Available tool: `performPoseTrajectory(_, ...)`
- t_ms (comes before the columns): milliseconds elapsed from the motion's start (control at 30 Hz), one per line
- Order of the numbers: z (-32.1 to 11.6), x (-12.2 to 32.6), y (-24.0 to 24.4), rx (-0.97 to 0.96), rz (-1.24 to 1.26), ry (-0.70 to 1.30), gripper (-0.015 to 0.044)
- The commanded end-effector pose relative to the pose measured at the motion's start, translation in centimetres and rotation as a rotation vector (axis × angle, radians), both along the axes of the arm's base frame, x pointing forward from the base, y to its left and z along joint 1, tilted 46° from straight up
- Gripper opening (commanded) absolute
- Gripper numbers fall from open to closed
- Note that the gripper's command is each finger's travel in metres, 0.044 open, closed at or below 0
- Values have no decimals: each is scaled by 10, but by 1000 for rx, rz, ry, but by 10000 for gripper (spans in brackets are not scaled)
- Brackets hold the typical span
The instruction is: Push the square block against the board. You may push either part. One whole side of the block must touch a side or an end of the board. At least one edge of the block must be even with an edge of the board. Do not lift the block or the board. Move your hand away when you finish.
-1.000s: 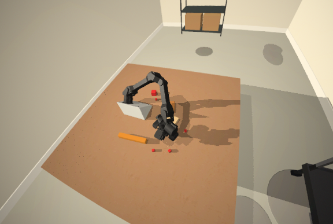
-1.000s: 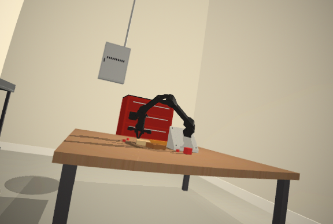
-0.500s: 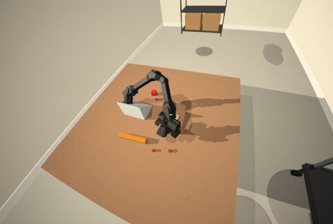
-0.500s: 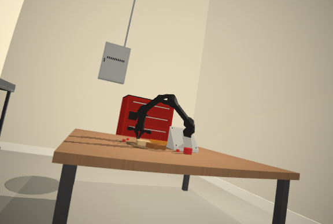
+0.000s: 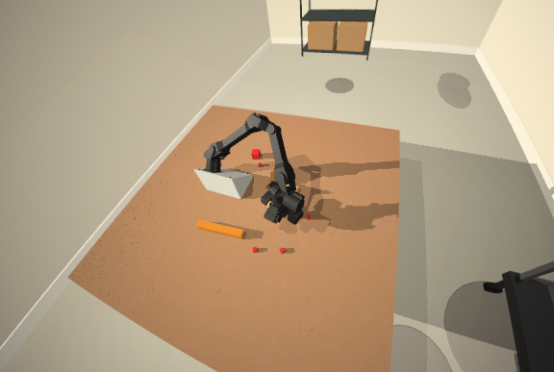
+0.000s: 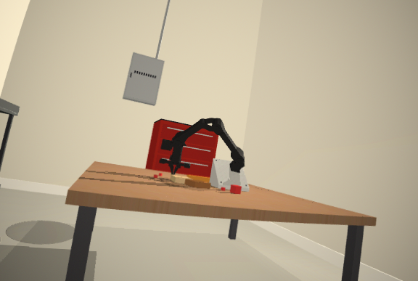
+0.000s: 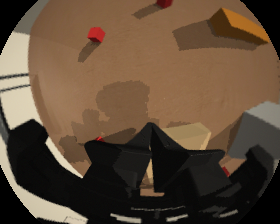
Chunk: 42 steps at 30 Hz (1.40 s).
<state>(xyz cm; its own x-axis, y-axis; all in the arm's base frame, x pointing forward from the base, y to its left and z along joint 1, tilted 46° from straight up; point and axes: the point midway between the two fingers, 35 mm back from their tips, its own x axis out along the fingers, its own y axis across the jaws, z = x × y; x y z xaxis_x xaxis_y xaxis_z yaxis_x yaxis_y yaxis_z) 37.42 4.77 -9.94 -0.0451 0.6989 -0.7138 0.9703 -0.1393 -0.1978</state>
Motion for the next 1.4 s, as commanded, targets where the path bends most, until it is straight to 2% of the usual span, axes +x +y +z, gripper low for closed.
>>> performPoseTrajectory(0,4,-2,10,9,8,9,0)
performPoseTrajectory(300,8,-2,14,10,8,9,0)
performPoseTrajectory(1367,-28,-9,-21,12,9,9,0)
